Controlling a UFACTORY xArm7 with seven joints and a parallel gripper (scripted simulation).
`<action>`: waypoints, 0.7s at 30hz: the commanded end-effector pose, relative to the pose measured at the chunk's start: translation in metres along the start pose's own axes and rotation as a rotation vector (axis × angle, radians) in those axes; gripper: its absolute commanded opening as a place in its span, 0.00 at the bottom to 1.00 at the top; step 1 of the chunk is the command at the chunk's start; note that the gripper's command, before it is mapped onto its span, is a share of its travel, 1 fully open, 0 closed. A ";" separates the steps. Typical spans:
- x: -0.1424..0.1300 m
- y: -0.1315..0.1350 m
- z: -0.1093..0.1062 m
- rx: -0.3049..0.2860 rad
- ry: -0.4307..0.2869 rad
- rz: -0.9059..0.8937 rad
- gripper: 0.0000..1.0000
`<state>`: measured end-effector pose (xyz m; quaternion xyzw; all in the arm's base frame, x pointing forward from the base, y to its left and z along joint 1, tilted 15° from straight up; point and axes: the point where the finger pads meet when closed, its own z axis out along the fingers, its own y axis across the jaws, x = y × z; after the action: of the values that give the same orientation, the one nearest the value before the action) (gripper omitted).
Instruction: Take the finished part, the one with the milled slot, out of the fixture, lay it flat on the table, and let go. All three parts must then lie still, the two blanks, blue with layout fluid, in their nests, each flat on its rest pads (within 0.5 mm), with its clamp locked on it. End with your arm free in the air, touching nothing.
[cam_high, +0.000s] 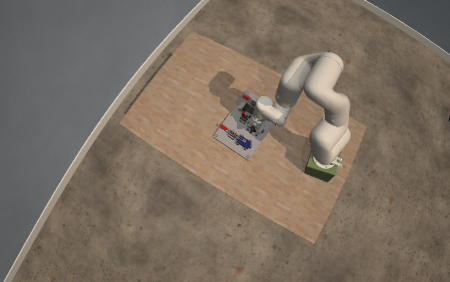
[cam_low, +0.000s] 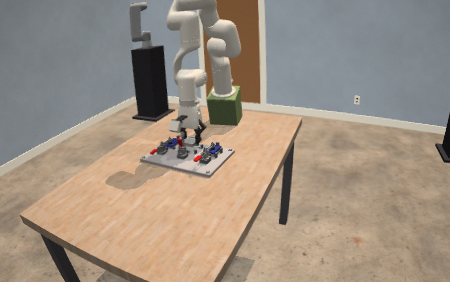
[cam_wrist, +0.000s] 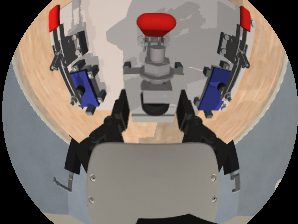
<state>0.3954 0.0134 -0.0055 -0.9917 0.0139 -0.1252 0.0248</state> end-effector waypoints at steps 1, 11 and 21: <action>0.001 0.000 -0.004 0.001 0.003 0.000 0.00; 0.001 0.000 -0.008 0.001 0.003 0.000 0.00; 0.001 0.000 -0.009 0.001 0.003 0.000 0.00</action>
<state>0.3934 0.0130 0.0022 -0.9917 0.0139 -0.1251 0.0254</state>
